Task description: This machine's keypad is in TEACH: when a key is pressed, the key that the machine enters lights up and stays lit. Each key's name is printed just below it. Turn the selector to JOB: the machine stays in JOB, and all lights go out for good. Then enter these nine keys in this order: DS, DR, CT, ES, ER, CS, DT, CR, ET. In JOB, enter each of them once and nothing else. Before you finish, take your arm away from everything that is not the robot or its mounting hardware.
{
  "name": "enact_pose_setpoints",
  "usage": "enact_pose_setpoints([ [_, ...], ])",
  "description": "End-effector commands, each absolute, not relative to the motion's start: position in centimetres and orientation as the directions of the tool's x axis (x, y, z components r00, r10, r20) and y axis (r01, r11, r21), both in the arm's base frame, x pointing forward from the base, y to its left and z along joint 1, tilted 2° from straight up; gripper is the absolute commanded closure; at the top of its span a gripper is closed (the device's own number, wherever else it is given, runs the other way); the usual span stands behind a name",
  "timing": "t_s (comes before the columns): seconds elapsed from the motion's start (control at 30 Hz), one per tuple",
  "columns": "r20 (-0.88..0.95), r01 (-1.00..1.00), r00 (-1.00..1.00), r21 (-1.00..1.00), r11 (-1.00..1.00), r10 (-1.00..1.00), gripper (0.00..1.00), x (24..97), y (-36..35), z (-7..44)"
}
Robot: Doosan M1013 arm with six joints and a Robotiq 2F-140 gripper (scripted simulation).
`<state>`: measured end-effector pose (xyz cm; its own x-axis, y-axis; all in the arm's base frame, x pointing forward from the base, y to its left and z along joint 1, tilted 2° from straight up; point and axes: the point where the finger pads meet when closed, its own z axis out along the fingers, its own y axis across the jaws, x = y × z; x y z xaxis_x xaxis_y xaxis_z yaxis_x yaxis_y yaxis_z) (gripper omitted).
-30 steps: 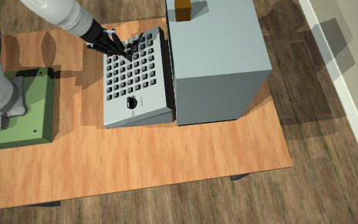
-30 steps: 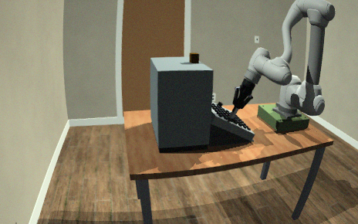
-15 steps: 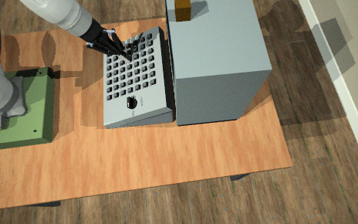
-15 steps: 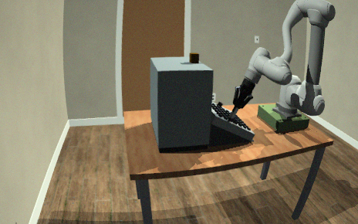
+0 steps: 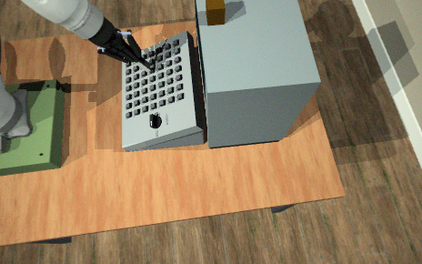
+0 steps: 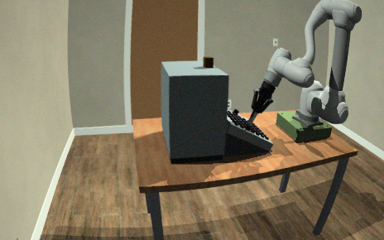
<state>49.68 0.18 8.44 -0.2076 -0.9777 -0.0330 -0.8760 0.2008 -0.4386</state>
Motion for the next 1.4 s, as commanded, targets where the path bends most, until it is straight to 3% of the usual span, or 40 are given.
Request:
enact_pose_setpoints([
  [0.0,-0.033,-0.876,-0.208,-0.438,0.201,-0.978,1.00,49.4,0.2,8.9],
  [1.37,-0.033,-0.876,-0.208,-0.438,0.201,-0.978,1.00,49.8,3.6,9.8],
])
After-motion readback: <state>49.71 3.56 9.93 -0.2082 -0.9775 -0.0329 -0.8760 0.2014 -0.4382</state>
